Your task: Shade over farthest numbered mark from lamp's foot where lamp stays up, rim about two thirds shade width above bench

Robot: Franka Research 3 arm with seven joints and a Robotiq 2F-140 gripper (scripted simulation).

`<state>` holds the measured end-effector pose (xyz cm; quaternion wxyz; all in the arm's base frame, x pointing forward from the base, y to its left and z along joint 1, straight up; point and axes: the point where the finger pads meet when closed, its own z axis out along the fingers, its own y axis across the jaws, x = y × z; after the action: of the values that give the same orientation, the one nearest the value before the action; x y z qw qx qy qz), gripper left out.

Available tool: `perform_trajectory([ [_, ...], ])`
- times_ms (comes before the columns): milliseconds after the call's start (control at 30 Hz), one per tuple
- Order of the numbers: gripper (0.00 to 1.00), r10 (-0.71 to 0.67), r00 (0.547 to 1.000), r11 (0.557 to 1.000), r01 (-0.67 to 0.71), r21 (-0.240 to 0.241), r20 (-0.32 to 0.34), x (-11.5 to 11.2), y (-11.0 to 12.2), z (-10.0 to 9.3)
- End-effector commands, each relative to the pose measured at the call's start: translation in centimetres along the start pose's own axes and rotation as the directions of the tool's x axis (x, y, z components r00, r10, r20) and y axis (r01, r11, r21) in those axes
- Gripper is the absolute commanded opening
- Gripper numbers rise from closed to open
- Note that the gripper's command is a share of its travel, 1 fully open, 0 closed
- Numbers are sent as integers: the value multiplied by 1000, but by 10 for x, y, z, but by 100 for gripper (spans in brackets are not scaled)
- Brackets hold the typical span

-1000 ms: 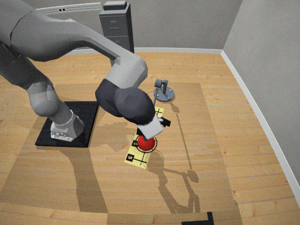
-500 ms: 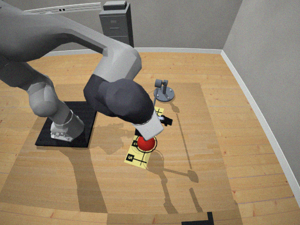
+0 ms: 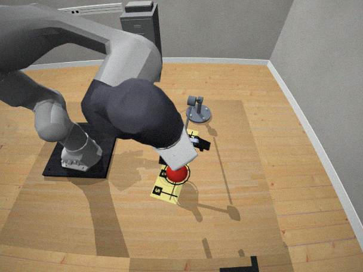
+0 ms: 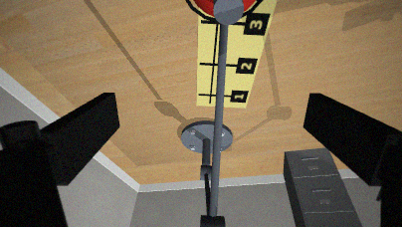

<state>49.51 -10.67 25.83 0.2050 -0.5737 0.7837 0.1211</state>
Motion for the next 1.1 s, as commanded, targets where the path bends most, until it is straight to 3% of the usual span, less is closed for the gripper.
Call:
perform_trajectory([
  [0,100,11,1000,1000,-11,-16,-2,0,5,-13],
  [67,100,7,1000,1000,-7,-12,-1,0,4,-22],
  [1067,100,-2,1000,1000,2,8,2,0,-2,-21],
])
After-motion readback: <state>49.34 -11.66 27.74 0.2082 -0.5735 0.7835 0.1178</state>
